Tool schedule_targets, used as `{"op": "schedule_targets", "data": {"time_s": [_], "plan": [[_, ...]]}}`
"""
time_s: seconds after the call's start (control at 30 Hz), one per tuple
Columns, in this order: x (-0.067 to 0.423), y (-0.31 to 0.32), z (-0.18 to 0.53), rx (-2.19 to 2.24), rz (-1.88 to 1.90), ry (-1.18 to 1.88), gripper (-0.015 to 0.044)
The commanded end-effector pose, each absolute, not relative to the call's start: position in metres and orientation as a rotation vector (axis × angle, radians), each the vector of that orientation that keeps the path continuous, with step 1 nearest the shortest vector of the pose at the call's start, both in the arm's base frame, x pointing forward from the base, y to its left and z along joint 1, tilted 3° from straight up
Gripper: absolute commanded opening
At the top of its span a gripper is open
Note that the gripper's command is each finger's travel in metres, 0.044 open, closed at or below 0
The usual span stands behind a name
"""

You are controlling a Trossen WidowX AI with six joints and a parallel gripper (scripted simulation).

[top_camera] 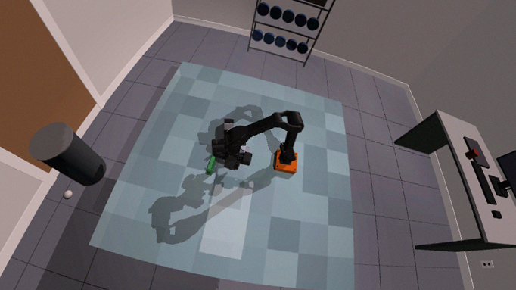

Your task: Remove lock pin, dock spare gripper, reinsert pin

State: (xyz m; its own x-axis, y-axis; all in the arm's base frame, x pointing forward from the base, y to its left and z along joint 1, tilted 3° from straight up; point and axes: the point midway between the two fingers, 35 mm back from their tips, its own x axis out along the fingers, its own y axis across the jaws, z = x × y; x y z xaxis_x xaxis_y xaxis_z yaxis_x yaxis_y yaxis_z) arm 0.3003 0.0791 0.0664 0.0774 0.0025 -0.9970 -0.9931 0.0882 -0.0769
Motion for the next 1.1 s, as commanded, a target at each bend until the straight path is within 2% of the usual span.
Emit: {"op": "schedule_targets", "data": {"time_s": [0.0, 0.23, 0.27, 1.07], "plan": [[0.300, 0.080, 0.065, -1.169, 1.091, 1.188, 0.0195], [0.300, 0.080, 0.065, -1.169, 1.091, 1.188, 0.0011], [0.300, 0.080, 0.065, -1.169, 1.091, 1.188, 0.0005], [0.301, 0.087, 0.079, -1.019, 1.169, 1.047, 0.0000]]}}
